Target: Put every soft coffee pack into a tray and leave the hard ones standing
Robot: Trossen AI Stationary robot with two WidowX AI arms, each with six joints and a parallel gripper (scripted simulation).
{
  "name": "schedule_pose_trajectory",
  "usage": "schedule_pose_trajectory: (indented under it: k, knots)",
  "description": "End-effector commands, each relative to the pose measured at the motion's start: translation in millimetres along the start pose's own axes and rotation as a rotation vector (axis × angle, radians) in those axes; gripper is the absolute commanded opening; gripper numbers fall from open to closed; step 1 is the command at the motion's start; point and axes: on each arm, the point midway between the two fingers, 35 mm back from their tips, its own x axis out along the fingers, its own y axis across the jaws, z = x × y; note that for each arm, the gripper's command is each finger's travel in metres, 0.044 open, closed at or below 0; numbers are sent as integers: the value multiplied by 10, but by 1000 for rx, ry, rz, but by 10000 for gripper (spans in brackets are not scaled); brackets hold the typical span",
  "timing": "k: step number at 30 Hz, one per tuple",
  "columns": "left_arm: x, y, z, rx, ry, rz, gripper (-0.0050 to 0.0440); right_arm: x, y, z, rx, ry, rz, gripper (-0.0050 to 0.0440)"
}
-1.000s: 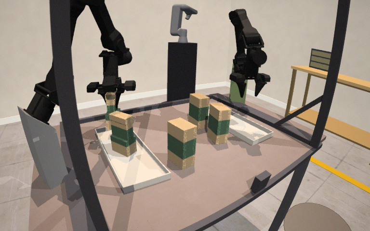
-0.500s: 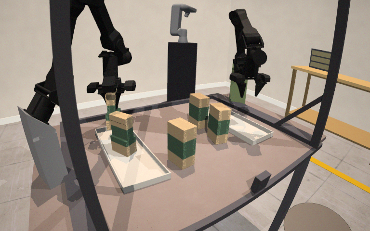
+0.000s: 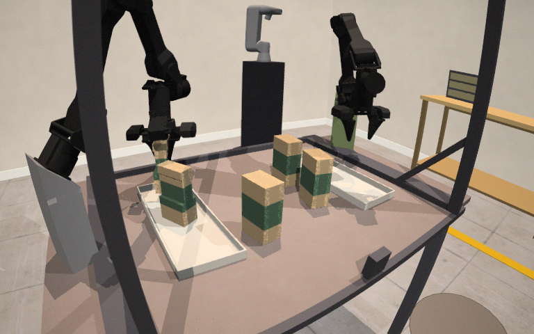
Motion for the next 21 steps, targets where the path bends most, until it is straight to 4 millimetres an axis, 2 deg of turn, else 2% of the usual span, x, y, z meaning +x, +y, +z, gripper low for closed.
schedule_pose_trajectory:
  k: [1, 21]
  knots:
    - [31, 13, -23, -2, 12, 3, 122, -70, 35, -29, 9, 23, 16, 377]
    - [230, 12, -24, -2, 12, 3, 122, -70, 35, -29, 9, 23, 16, 377]
